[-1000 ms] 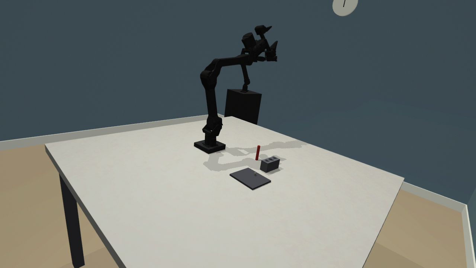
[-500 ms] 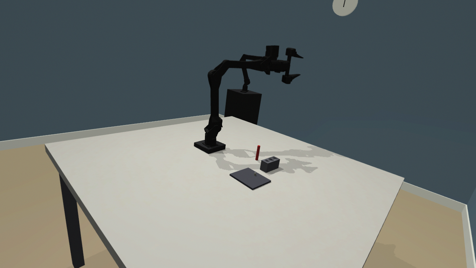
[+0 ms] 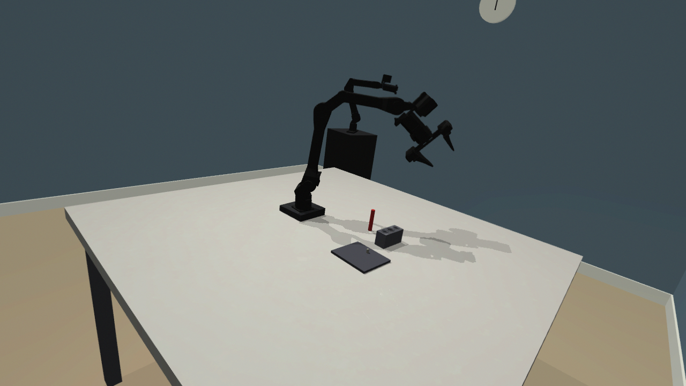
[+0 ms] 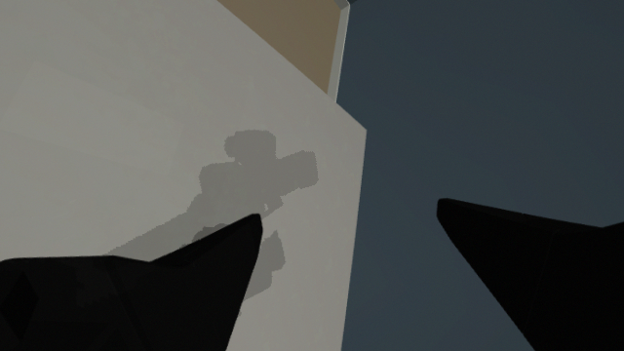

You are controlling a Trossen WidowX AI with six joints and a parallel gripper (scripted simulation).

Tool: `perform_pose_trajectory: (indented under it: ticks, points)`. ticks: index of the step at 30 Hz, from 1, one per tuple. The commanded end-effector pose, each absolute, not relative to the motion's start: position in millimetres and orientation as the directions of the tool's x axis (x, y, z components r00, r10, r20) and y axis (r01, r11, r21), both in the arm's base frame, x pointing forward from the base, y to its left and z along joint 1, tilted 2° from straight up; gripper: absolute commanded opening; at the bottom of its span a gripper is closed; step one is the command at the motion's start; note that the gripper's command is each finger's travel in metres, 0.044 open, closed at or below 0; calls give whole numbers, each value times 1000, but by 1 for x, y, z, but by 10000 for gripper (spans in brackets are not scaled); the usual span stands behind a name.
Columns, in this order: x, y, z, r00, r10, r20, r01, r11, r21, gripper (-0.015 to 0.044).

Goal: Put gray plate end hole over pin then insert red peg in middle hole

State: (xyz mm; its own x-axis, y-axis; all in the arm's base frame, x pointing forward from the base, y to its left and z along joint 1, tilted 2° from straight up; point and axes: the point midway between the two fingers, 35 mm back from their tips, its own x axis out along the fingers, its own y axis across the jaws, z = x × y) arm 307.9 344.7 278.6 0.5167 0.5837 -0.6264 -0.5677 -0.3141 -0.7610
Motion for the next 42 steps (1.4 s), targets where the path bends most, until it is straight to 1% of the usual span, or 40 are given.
perform_pose_trajectory:
  ticks: [1, 4, 7, 11, 13, 19, 25, 42]
  points:
    - [327, 303, 237, 469, 431, -771, -715, -327, -618, 440]
    - [335, 263, 207, 390, 301, -870, -826, -303, -475, 440]
    - [335, 220, 182, 276, 173, -945, -917, -246, -313, 440]
    - [325, 164, 158, 83, 29, -996, -988, -127, -86, 440]
    - [323, 146, 153, 14, -8, -1000, -997, -81, -13, 440]
    - [324, 143, 150, 4, -13, -1000, -997, -75, -3, 440]
    - [325, 142, 90, 4, -13, -1000, -997, -75, -3, 440]
    - [328, 141, 67, 5, -13, -1000, -997, -74, -4, 440]
